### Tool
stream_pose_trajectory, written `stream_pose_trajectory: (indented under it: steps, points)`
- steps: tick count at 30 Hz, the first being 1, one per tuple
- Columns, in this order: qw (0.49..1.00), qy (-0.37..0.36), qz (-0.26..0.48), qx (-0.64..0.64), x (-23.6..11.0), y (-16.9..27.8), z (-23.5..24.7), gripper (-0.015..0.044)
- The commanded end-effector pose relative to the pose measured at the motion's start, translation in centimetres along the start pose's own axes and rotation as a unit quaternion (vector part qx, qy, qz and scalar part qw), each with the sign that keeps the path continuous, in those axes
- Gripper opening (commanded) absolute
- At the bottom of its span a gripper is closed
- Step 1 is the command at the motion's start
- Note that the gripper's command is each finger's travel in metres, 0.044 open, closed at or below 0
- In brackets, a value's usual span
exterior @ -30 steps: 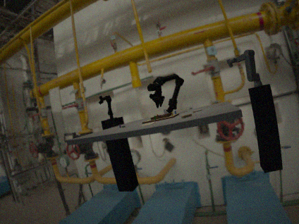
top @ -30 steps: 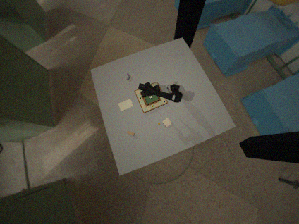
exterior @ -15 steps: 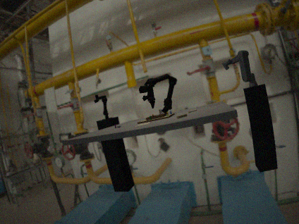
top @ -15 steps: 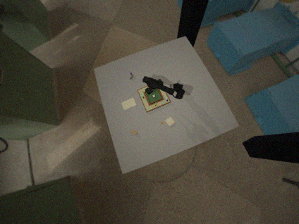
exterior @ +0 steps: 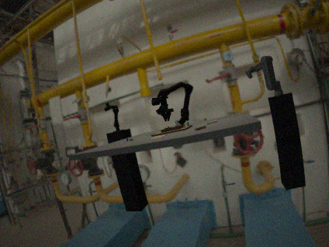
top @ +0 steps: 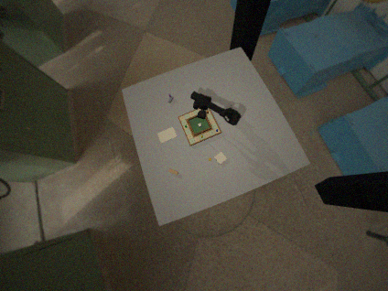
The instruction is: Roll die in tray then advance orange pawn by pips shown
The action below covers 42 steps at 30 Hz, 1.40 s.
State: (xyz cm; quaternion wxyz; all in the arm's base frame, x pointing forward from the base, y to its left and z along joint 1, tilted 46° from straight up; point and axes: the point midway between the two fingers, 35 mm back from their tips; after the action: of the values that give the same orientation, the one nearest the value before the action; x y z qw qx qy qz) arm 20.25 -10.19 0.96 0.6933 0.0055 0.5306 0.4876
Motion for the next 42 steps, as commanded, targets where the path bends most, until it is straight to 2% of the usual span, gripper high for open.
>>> stream_pose_trajectory:
  steps: [1, 13, 17, 42]
  points:
    - [0.985, -0.009, 0.013, -0.172, 1.5, 1.5, -3.3, 0.0200]
    - [0.985, -0.009, 0.013, -0.172, 1.5, 1.4, -3.5, 0.0200]
    - [0.985, -0.009, 0.013, -0.172, 2.9, 1.5, -3.4, 0.0200]
    - [0.985, -0.009, 0.013, -0.172, 6.5, 1.5, -3.4, 0.0200]
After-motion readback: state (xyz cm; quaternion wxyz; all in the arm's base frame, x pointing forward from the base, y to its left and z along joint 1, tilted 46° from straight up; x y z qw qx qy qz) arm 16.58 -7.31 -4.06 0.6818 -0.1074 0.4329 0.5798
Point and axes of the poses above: the point midway between the two fingers, 35 mm back from their tips, its own x axis out along the fingers, its own z axis across the jaws, y = z × x, and after that the axes turned 7 degrees about x, right-handed
